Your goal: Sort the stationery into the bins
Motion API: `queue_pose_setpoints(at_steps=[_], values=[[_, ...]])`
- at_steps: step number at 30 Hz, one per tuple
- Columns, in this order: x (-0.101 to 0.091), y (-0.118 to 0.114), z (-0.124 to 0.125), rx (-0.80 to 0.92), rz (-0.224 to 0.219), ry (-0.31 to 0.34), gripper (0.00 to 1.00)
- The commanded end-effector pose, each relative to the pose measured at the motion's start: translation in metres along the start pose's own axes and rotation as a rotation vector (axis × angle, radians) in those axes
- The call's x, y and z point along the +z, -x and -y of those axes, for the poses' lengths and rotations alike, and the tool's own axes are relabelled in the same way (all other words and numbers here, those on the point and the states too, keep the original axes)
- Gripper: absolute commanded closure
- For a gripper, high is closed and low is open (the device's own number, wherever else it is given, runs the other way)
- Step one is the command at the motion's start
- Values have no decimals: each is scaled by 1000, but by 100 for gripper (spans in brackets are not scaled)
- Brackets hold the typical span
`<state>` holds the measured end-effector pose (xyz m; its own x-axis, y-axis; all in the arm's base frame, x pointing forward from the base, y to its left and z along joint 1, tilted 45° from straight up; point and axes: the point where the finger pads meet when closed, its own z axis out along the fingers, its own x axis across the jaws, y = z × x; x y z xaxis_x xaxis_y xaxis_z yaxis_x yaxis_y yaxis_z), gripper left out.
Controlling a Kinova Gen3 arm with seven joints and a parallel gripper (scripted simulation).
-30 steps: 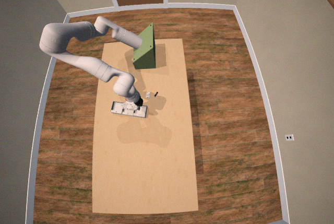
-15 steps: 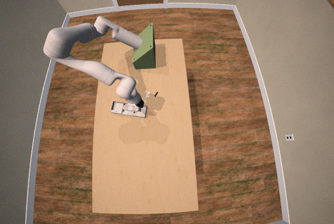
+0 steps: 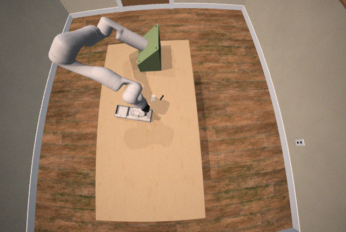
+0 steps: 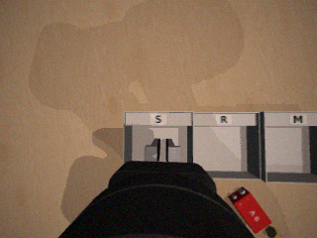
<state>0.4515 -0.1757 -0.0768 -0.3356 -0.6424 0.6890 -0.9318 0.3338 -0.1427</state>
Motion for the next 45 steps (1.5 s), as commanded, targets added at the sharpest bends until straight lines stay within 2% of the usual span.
queue_pose_setpoints(at_steps=[1, 45], values=[[0, 1, 0, 0, 1, -1, 69], [-4, 1, 0, -1, 1, -1, 69]])
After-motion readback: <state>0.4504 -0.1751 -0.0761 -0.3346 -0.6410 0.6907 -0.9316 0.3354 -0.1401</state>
